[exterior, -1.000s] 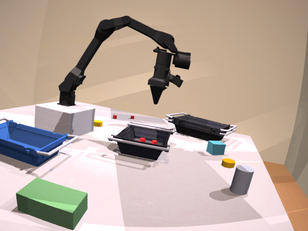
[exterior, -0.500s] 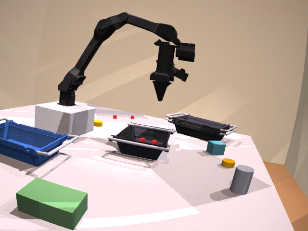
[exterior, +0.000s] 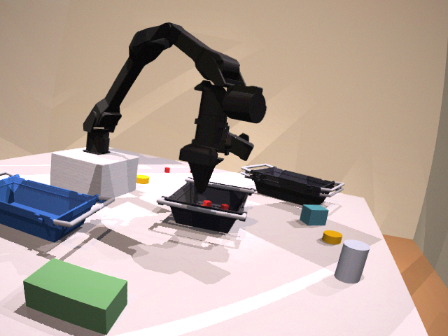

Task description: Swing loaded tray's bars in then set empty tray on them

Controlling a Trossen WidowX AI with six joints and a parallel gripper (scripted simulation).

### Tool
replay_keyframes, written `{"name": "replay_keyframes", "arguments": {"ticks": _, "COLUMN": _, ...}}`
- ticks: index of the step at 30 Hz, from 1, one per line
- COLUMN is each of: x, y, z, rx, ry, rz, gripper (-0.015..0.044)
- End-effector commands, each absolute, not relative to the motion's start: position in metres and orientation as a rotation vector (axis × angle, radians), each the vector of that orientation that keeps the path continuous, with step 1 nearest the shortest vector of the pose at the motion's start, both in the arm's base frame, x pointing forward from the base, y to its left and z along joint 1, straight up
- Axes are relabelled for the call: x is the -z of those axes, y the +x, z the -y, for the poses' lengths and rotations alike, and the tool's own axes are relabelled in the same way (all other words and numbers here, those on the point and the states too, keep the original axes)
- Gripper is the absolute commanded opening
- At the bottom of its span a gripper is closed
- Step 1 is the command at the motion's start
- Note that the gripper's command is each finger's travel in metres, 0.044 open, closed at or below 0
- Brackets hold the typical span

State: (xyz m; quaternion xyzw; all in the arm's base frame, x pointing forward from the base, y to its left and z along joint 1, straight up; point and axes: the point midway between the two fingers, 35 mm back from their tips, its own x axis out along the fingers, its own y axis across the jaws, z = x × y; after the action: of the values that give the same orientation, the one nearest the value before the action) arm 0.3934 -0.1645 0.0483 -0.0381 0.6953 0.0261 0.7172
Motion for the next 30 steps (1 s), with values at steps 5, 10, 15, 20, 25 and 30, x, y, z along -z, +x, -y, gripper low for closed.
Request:
{"name": "replay_keyframes", "arguments": {"ticks": 5, "x": -0.039, "y": 0.395, "z": 0.165, "rx": -0.082, "ry": -0.112, "rz": -1.534, "gripper": 0.0085}}
{"name": "replay_keyframes", "arguments": {"ticks": 10, "x": -0.013, "y": 0.396, "z": 0.166, "rx": -0.082, "ry": -0.112, "rz": -1.534, "gripper": 0.0085}}
{"name": "replay_keyframes", "arguments": {"ticks": 15, "x": 0.014, "y": 0.396, "z": 0.166, "rx": -0.082, "ry": -0.112, "rz": -1.535, "gripper": 0.0085}}
{"name": "replay_keyframes", "arguments": {"ticks": 20, "x": 0.014, "y": 0.396, "z": 0.165, "rx": -0.082, "ry": -0.112, "rz": -1.535, "gripper": 0.0085}}
{"name": "replay_keyframes", "arguments": {"ticks": 25, "x": -0.004, "y": 0.395, "z": 0.155, "rx": -0.083, "ry": -0.111, "rz": -1.535, "gripper": 0.0085}}
{"name": "replay_keyframes", "arguments": {"ticks": 30, "x": -0.016, "y": 0.393, "z": 0.144, "rx": -0.084, "ry": -0.110, "rz": -1.535, "gripper": 0.0085}}
